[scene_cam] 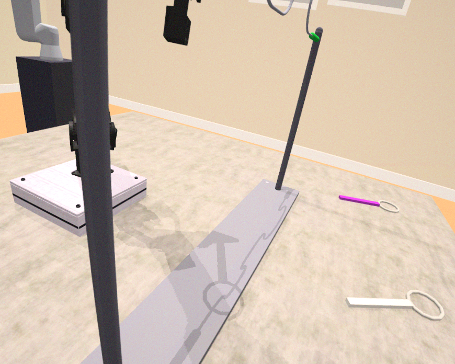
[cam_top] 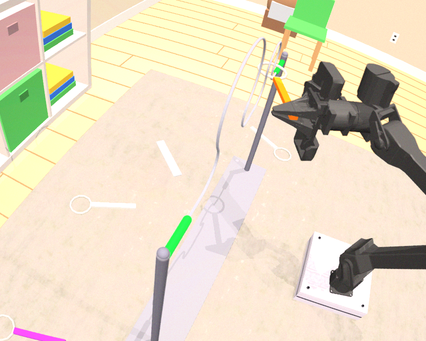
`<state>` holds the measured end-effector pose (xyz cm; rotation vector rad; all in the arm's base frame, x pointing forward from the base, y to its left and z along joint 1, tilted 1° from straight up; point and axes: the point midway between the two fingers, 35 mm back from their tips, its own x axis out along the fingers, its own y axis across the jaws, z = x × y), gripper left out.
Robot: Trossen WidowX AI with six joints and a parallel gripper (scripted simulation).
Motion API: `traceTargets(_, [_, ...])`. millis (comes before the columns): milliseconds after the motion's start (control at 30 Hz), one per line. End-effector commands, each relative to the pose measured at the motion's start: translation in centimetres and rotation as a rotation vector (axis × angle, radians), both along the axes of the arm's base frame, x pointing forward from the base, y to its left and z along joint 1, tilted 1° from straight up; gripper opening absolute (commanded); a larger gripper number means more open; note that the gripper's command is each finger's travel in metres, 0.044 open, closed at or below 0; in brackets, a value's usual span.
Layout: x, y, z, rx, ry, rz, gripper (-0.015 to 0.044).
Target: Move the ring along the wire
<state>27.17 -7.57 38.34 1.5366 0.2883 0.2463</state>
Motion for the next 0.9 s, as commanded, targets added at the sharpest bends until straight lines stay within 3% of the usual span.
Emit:
traceTargets(0, [-0.1,0.2,1.1,0.034,-0.015,0.005,-0.015])
traceTargets(467, [-0.3,-0.3,4.0,0.177,-0.034,0.008,-0.015])
traceTargets(867, [-0.3,-0.5,4.4,0.114,-0.018,0.007,-0.015])
